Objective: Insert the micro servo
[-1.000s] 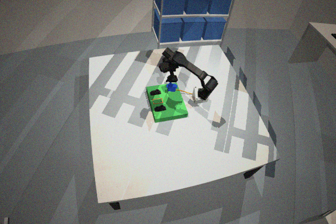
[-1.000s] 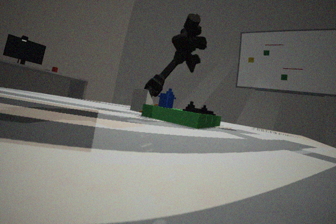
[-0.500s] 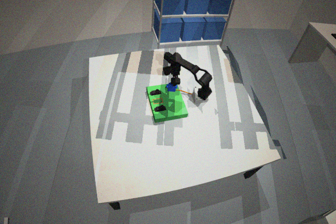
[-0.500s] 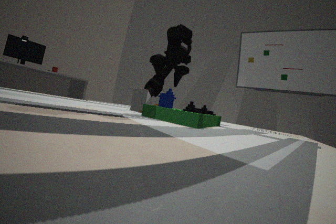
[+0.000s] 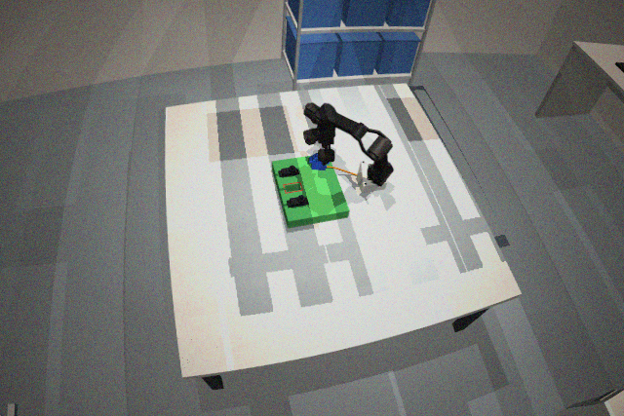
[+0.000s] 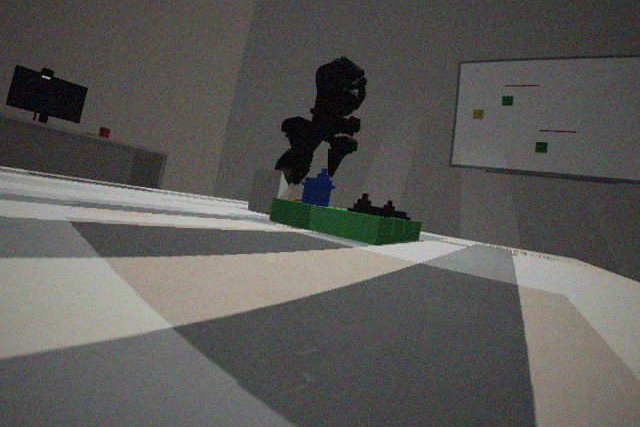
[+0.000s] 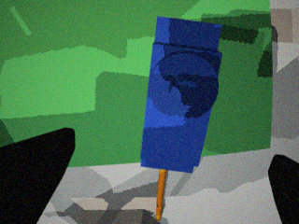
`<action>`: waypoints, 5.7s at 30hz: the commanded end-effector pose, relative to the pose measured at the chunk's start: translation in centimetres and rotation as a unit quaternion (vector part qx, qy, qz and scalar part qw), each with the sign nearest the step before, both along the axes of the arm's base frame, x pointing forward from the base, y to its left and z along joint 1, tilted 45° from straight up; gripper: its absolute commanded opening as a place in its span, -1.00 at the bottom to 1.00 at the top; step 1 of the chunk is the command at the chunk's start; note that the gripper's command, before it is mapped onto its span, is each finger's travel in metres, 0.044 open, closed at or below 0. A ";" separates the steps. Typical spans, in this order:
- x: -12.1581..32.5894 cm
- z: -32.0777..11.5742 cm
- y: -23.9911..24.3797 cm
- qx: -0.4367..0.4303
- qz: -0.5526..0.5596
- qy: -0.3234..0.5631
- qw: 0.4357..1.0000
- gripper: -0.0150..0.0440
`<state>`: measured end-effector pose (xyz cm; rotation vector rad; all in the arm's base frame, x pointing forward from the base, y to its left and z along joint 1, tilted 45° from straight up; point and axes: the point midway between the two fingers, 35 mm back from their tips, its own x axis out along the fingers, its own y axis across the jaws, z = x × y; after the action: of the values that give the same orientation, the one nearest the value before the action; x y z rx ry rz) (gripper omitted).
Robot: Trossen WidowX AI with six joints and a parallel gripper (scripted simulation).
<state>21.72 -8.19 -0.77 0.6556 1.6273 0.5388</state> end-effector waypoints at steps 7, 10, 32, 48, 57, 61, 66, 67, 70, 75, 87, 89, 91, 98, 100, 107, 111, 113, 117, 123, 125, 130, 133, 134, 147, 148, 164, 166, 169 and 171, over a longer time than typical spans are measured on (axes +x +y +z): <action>-0.2 -1.0 1.0 0.002 -0.003 0.002 1.000 1.00; -0.2 -1.3 1.3 0.002 -0.003 0.002 1.000 1.00; -0.3 -1.6 1.6 0.002 -0.003 0.002 1.000 -0.20; -1.1 1.2 0.0 0.002 -0.003 0.002 1.000 -0.49; -0.5 1.2 0.1 0.002 -0.003 0.002 1.000 -0.49; 1.1 1.0 0.1 0.002 -0.003 0.002 1.000 -0.49; 3.4 0.9 0.3 0.002 -0.003 0.001 1.000 -0.49; 3.8 0.8 0.3 0.002 -0.003 0.001 1.000 -0.49; 4.5 0.8 0.3 0.002 -0.003 0.000 1.000 -0.49; 4.4 1.1 0.7 0.002 -0.003 0.000 1.000 -0.49; 3.6 5.0 4.7 0.004 -0.003 0.001 1.000 -0.49; 3.5 5.7 5.4 0.004 -0.003 0.001 1.000 -0.49; 3.4 6.1 5.8 0.004 -0.003 0.002 1.000 -0.49; 3.4 6.2 5.9 0.000 -0.034 0.031 0.999 -0.49; 3.4 6.2 5.9 -0.003 -0.058 0.054 0.997 -0.49; 3.4 6.2 5.9 -0.015 -0.144 0.136 0.980 -0.49; 3.4 6.2 5.9 -0.022 -0.193 0.183 0.964 -0.49; 3.4 6.2 5.9 -0.026 -0.217 0.205 0.954 -0.49; 3.4 6.2 5.9 -0.032 -0.264 0.250 0.931 -0.49; 3.4 6.2 5.9 -0.042 -0.332 0.315 0.888 -0.49; 3.4 6.2 5.9 -0.045 -0.354 0.336 0.871 -0.49; 3.4 6.2 5.9 -0.053 -0.407 0.387 0.826 -0.49; 3.4 6.2 5.9 -0.057 -0.438 0.416 0.795 -0.49; 3.4 6.2 5.9 -0.058 -0.448 0.425 0.784 -0.49; 3.4 6.2 5.9 -0.075 -0.563 0.535 0.626 -0.49; 3.4 6.2 5.9 -0.076 -0.570 0.543 0.612 -0.49; 3.4 6.2 5.9 -0.091 -0.669 0.637 0.372 -0.49; 3.4 6.2 5.9 -0.092 -0.678 0.645 0.339 -0.49; 3.4 6.2 5.9 -0.094 -0.690 0.657 0.290 -0.49; 3.4 6.2 5.9 -0.095 -0.697 0.663 0.257 -0.49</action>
<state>25.11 -2.28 5.34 2.2097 1.4673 -1.9826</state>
